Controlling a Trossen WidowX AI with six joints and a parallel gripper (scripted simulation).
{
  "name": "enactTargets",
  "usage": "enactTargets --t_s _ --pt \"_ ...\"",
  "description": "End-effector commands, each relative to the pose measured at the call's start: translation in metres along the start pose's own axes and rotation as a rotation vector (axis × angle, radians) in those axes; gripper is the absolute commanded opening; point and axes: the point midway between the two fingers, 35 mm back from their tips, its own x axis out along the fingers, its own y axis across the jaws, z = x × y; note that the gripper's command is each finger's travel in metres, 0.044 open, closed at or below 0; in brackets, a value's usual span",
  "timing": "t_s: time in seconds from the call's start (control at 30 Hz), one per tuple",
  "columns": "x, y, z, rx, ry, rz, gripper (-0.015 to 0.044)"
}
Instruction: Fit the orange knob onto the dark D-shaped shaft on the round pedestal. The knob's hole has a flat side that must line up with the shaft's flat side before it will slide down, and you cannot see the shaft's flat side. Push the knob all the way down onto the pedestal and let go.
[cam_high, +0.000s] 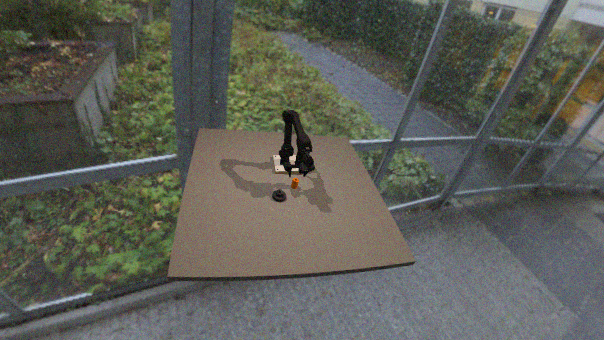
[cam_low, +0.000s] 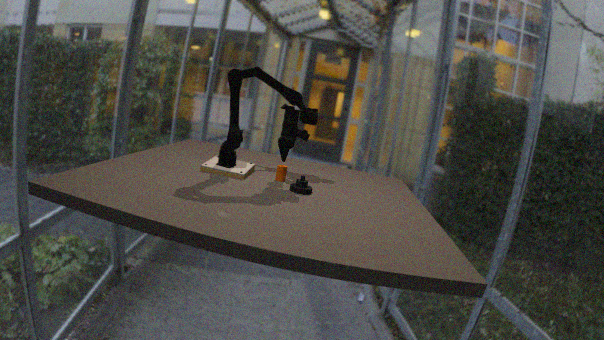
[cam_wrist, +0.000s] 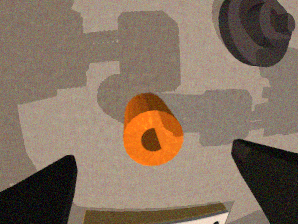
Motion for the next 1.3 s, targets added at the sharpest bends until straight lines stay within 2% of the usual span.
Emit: enactTargets --t_s 0.0,1.27 --pt "0.011 -0.001 -0.002 0.001 0.008 -0.006 0.044" --pt "0.069 -0.001 -0.001 0.001 0.009 -0.007 0.044"
